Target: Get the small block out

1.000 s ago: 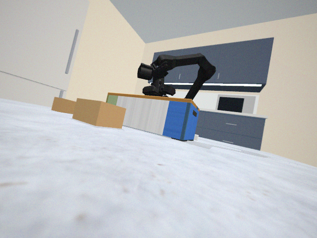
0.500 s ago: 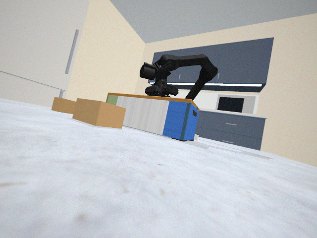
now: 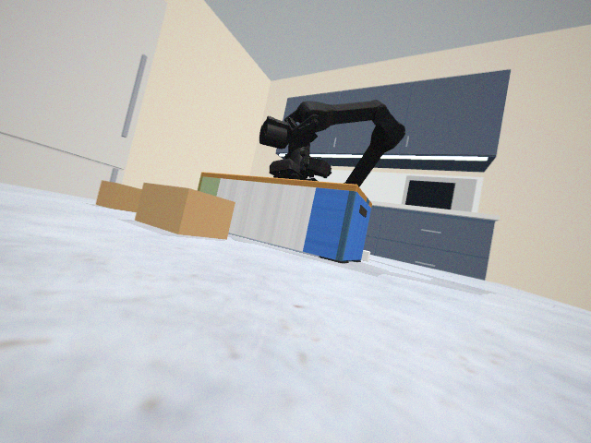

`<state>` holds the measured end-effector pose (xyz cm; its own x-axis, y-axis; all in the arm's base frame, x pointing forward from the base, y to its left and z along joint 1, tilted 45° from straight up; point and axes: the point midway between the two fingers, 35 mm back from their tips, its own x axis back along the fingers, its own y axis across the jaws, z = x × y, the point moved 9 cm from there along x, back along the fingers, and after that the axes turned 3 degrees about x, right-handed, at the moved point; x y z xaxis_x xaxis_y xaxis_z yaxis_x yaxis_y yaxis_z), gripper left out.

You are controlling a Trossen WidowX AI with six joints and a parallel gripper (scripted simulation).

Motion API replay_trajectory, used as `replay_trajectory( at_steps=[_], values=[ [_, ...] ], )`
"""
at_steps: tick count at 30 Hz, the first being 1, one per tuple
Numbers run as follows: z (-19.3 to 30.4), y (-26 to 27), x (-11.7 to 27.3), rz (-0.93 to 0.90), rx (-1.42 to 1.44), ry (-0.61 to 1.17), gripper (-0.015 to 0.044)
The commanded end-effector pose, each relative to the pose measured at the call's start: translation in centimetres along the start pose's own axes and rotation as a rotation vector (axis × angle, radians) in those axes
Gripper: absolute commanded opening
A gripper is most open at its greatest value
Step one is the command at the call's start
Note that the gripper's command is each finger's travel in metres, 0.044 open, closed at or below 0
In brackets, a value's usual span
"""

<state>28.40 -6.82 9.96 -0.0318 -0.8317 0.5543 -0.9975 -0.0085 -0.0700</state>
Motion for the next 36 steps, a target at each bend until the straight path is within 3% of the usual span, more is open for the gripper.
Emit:
replay_trajectory(
  at_steps=[1, 36],
  values=[
    [-0.1, 0.0, 0.0, -0.002, 0.003, 0.002, 0.04],
    [-1.5, -0.1, -0.3, -0.002, 0.003, 0.001, 0.04]
  ],
)
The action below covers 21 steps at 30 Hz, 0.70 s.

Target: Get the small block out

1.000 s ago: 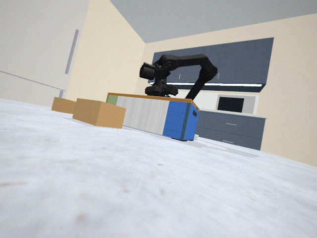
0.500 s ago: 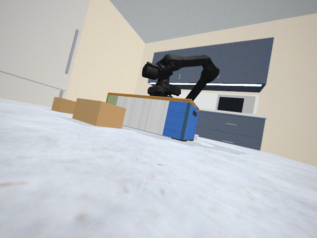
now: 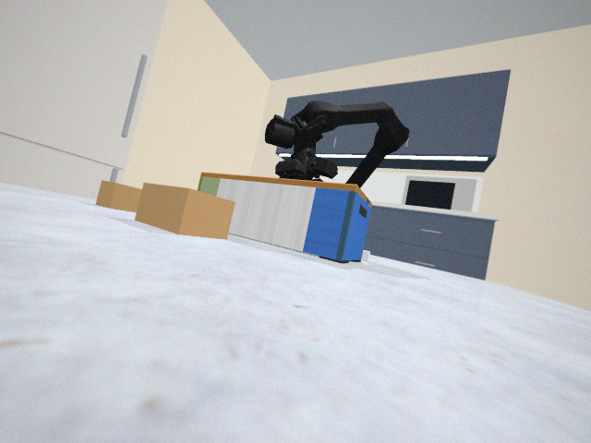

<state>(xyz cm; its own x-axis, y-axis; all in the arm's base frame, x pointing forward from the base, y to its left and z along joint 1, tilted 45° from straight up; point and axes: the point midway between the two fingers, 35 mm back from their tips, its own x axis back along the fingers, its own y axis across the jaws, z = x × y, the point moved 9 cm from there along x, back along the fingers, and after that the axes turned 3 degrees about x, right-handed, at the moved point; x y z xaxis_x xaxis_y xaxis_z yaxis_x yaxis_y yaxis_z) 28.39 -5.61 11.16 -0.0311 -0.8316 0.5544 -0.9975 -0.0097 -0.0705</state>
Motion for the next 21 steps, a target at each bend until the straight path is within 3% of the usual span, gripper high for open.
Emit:
replay_trajectory(
  at_steps=[1, 21],
  values=[
    [0.2, 0.0, 0.0, -0.001, 0.002, 0.001, 0.04],
    [-1.7, -0.1, -0.4, -0.001, 0.002, 0.0, 0.04]
  ],
)
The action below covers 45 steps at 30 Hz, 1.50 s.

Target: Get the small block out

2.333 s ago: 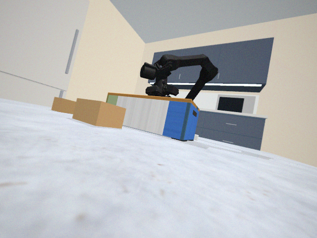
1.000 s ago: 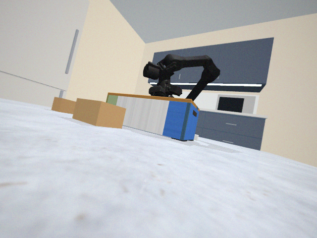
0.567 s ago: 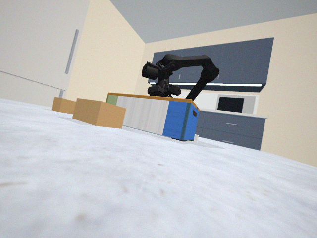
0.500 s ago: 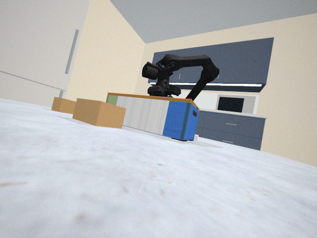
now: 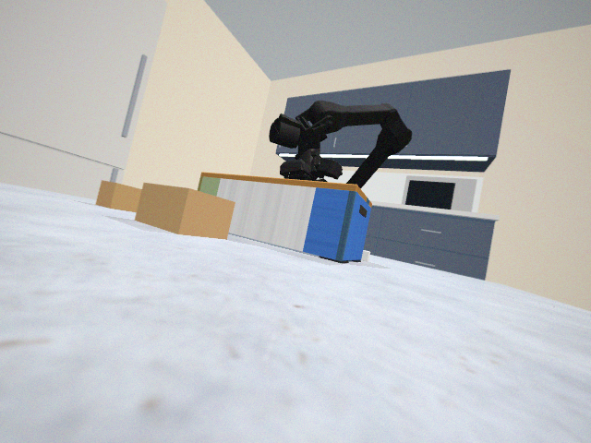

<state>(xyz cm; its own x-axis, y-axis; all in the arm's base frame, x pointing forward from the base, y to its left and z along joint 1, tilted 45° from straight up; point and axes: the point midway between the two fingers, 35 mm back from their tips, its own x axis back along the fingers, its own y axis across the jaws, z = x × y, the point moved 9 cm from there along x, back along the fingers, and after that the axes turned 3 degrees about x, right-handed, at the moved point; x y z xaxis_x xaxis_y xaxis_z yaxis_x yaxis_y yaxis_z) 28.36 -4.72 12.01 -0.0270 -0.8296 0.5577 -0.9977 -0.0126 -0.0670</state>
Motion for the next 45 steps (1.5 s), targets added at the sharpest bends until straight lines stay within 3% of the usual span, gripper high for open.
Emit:
replay_trajectory(
  at_steps=[1, 45],
  values=[
    [-0.5, -0.1, -0.1, 0.003, 0.003, -0.004, 0.04],
    [-8.0, -0.5, -1.6, 0.003, 0.003, -0.007, 0.04]
  ],
)
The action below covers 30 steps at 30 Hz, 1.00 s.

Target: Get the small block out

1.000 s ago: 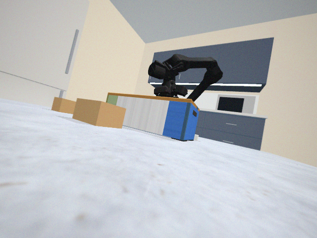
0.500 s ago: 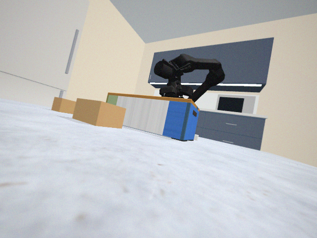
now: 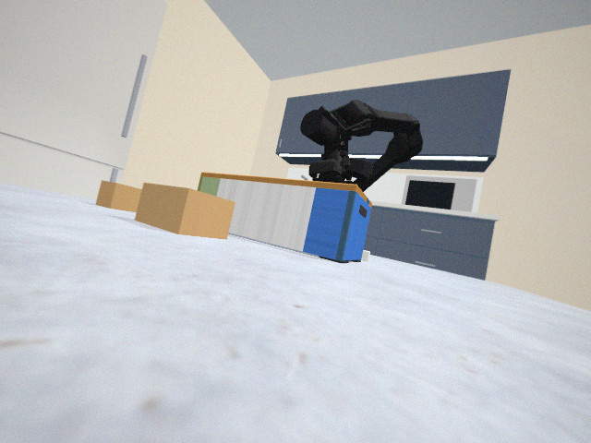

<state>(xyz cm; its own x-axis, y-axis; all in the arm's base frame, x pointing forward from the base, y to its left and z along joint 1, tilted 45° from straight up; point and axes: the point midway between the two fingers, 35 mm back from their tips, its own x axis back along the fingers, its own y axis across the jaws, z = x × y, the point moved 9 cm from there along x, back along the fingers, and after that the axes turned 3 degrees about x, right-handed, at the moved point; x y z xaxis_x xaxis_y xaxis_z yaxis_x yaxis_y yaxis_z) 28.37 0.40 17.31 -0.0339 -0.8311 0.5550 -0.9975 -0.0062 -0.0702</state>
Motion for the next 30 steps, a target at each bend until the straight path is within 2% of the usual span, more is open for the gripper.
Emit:
replay_trajectory(
  at_steps=[1, 8, 16, 21, 22, 25, 30],
  values=[
    [-1.0, -0.1, -0.3, -0.004, 0.004, -0.004, 0.04],
    [-1.3, -0.1, -0.2, -0.004, 0.004, -0.004, 0.04],
    [-2.2, -0.2, 5.5, -0.008, 0.002, 0.003, 0.04],
    [-2.2, -0.2, 5.3, 0.004, 0.003, 0.001, 0.04],
    [-2.3, -0.1, 5.3, 0.007, 0.022, 0.005, 0.0374],
    [-3.5, 1.2, 5.4, 0.047, 0.287, 0.065, 0.0295],
    [-5.8, 4.1, 5.4, 0.111, 0.862, 0.222, 0.0285]
  ],
)
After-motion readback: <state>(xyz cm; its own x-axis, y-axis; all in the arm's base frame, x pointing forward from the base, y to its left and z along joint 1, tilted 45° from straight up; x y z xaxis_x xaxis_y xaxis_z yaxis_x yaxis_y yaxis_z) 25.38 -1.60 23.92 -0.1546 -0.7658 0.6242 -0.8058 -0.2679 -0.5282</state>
